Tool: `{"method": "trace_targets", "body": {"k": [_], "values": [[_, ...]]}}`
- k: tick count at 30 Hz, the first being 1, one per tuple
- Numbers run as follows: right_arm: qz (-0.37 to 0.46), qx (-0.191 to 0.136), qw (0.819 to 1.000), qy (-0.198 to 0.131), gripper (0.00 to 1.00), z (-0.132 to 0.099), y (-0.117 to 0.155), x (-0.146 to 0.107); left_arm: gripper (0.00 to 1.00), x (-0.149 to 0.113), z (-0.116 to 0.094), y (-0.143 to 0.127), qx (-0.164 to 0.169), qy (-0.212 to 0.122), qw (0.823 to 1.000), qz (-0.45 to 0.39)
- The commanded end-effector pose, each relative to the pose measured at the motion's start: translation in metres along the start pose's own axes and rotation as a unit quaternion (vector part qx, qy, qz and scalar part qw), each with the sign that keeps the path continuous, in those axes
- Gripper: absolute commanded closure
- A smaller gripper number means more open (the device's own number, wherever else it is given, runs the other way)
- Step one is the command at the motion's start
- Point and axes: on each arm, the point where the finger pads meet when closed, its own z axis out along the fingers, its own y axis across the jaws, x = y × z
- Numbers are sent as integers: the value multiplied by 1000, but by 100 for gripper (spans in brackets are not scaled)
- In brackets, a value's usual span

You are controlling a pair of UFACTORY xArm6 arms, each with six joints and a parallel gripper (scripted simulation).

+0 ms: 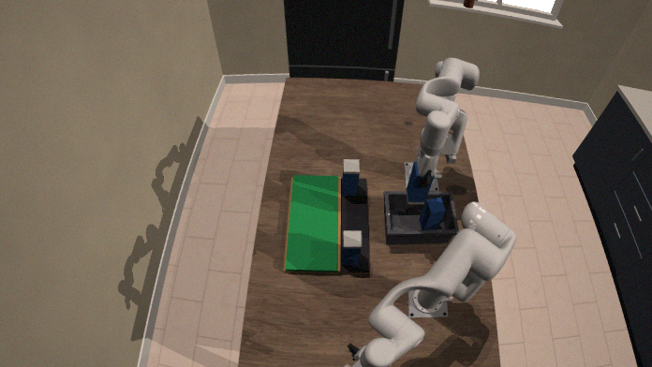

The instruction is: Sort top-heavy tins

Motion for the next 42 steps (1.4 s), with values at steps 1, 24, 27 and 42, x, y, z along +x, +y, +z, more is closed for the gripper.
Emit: {"method": "trace_targets", "body": {"k": [1,24,27,42], "values": [[0,-2,1000,-1,100,-2,1,0,0,1,-2,0,0,2,1000,0],[0,-2,1000,-1,100,30,1,0,0,1,-2,0,0,2,1000,0],[0,-2,1000,-1,100,35,1,0,0,1,-2,0,0,2,1000,0],[-1,-3,1000,-2,100,73,1,0,0,1,-2,0,0,2,1000,0]]}}
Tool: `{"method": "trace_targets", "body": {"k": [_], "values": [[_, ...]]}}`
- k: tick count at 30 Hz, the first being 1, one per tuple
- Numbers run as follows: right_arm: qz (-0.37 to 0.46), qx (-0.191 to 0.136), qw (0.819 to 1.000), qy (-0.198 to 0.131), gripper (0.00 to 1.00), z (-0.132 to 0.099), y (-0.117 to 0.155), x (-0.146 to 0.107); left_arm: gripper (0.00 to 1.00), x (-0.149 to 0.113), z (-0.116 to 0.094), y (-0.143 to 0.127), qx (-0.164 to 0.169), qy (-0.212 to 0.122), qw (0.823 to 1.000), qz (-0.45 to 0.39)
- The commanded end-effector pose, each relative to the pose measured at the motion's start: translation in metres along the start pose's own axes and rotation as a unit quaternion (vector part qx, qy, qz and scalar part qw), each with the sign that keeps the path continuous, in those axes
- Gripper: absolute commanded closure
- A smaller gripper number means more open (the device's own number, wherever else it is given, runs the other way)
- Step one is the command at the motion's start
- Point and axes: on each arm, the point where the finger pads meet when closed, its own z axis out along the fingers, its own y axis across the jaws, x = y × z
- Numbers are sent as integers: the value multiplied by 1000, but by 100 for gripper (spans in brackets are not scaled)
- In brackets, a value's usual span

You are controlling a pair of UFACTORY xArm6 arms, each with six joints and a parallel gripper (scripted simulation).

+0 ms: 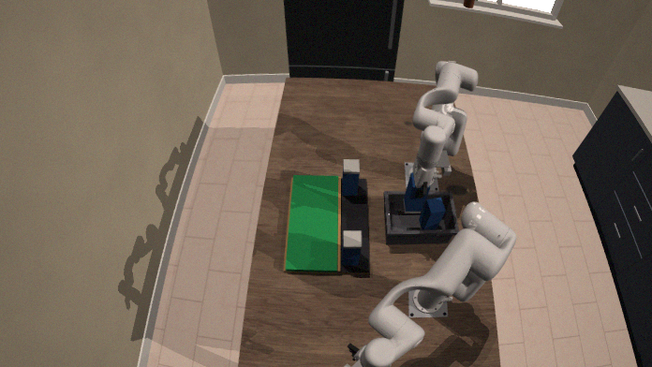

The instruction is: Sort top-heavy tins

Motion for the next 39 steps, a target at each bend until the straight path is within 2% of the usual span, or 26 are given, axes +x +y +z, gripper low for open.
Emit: {"method": "trace_targets", "body": {"k": [1,39], "values": [[0,-3,1000,-1,100,10,1,0,0,1,-2,0,0,2,1000,0],[-1,-3,1000,-1,100,95,1,1,0,1,-2,0,0,2,1000,0]]}}
